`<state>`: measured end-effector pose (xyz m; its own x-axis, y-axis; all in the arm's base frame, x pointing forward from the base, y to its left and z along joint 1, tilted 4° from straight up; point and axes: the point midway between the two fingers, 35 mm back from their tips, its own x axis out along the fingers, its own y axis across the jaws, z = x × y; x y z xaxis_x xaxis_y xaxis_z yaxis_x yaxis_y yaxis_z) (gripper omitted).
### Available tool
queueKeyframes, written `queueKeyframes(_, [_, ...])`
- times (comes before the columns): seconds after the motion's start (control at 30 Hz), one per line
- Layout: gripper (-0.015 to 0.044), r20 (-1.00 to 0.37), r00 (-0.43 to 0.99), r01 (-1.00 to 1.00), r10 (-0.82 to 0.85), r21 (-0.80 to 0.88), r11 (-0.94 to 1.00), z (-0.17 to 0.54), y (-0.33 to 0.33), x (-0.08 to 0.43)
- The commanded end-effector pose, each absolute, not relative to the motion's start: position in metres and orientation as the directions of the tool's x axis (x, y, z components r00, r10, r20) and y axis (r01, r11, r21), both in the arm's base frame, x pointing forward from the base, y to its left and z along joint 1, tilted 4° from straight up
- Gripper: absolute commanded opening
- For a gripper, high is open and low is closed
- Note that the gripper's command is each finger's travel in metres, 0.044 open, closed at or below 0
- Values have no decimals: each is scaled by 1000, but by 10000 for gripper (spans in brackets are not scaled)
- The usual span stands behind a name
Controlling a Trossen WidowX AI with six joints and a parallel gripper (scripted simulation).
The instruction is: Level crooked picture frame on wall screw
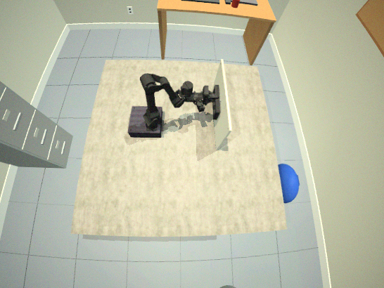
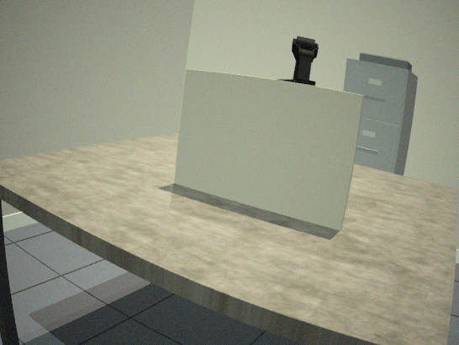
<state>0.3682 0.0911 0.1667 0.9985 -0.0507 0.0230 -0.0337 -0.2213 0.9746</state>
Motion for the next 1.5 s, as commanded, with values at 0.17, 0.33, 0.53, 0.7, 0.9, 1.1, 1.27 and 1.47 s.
queueKeyframes(0.17, [43, 22, 999, -32, -47, 974, -226, 166, 92, 368])
queueKeyframes(0.33, [0, 22, 999, -32, -47, 974, -226, 166, 92, 368])
queueKeyframes(0.53, [0, 22, 999, -32, -47, 974, -226, 166, 92, 368])
queueKeyframes(0.7, [0, 22, 999, -32, -47, 974, -226, 168, 91, 368])
queueKeyframes(0.9, [0, 22, 999, -32, -47, 974, -226, 170, 91, 368])
queueKeyframes(1.1, [0, 22, 999, -32, -47, 974, -226, 172, 90, 368])
queueKeyframes(1.27, [0, 22, 999, -32, -47, 974, -226, 173, 90, 368])
queueKeyframes(1.47, [0, 22, 999, -32, -47, 974, -226, 175, 89, 368])
